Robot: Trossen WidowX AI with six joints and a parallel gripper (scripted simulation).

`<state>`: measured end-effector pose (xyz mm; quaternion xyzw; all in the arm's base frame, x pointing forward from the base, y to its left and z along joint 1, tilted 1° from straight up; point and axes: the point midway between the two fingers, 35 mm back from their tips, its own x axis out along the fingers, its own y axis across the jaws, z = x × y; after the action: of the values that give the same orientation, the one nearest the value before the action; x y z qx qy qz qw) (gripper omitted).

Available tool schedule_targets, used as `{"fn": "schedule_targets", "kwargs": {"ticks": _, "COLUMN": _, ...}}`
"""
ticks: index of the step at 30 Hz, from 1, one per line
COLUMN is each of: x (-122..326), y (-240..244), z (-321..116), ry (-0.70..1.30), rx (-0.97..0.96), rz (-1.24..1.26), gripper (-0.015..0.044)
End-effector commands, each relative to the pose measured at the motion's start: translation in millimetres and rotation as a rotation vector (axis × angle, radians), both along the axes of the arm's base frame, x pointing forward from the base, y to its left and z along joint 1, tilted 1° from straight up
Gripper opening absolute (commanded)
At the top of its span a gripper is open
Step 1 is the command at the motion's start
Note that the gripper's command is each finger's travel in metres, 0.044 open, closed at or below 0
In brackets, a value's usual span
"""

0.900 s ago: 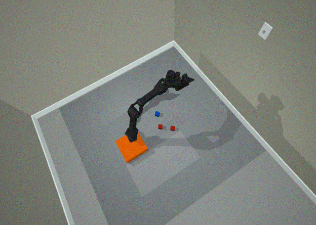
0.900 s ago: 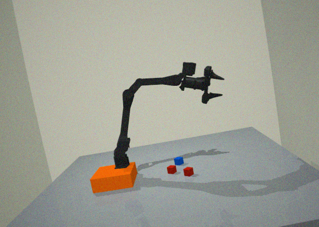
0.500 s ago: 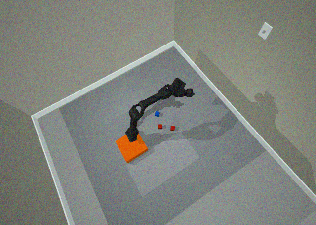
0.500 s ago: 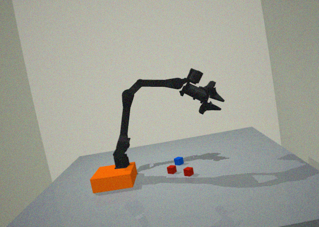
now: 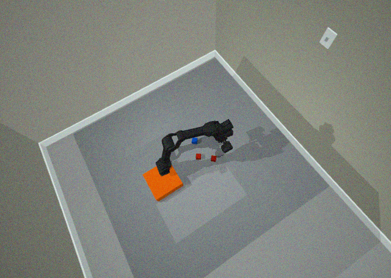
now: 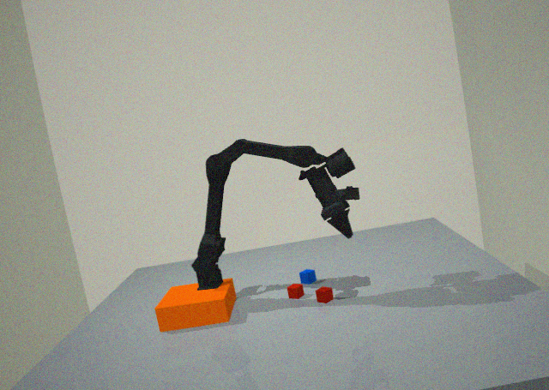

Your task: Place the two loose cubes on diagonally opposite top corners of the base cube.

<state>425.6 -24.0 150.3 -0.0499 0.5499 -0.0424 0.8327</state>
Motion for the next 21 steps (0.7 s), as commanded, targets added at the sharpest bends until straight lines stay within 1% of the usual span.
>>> {"fn": "schedule_targets", "kwargs": {"ticks": 1, "x": -57.6, "y": -19.9, "z": -33.7, "ry": 0.223, "rx": 0.199, "rz": -0.375, "gripper": 0.0265}}
{"fn": "schedule_targets", "kwargs": {"ticks": 3, "x": -75.9, "y": -24.2, "z": -40.4, "ry": 0.292, "rx": 0.25, "rz": -0.503, "gripper": 0.0265}}
{"fn": "schedule_targets", "kwargs": {"ticks": 5, "x": -82.5, "y": -25.4, "z": -42.5, "ry": 0.317, "rx": 0.268, "rz": -0.55, "gripper": 0.0265}}
{"fn": "schedule_targets", "kwargs": {"ticks": 17, "x": -82.5, "y": -25.4, "z": -42.5, "ry": 0.317, "rx": 0.268, "rz": -0.55, "gripper": 0.0265}}
{"fn": "schedule_targets", "kwargs": {"ticks": 19, "x": -81.9, "y": -25.4, "z": -48.2, "ry": 0.318, "rx": 0.268, "rz": -0.548, "gripper": 0.0265}}
{"fn": "schedule_targets", "kwargs": {"ticks": 21, "x": -80.6, "y": -25.1, "z": -64.8, "ry": 0.32, "rx": 0.268, "rz": -0.544, "gripper": 0.0265}}
